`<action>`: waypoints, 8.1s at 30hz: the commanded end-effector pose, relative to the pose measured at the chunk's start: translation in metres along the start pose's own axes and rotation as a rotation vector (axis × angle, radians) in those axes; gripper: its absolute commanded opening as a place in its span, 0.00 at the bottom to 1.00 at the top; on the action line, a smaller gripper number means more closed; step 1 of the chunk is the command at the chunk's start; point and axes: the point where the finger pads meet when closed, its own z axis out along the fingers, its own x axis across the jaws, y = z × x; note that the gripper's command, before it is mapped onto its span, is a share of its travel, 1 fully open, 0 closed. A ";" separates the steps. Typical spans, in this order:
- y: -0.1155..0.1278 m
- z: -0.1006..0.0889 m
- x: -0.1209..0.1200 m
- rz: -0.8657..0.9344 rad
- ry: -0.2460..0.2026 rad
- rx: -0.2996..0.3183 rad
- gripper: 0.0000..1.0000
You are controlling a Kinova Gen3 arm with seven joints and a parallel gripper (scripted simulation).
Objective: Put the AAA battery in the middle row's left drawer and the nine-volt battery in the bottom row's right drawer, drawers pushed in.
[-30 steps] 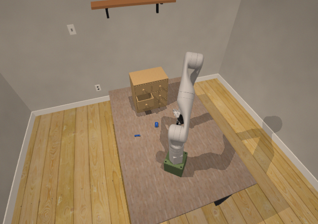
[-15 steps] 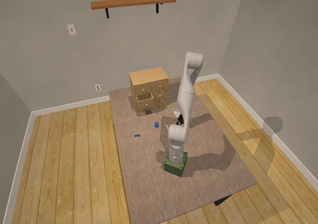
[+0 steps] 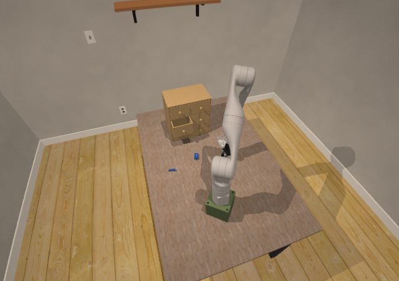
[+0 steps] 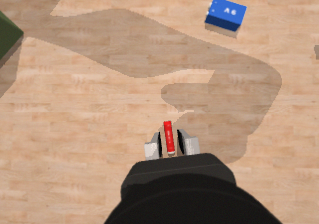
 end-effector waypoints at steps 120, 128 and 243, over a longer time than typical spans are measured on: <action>-0.011 -0.083 0.012 -0.106 0.000 0.003 0.24; -0.063 -0.082 0.055 -0.557 -0.002 0.013 0.24; -0.184 -0.223 0.122 -1.451 0.050 -0.058 0.24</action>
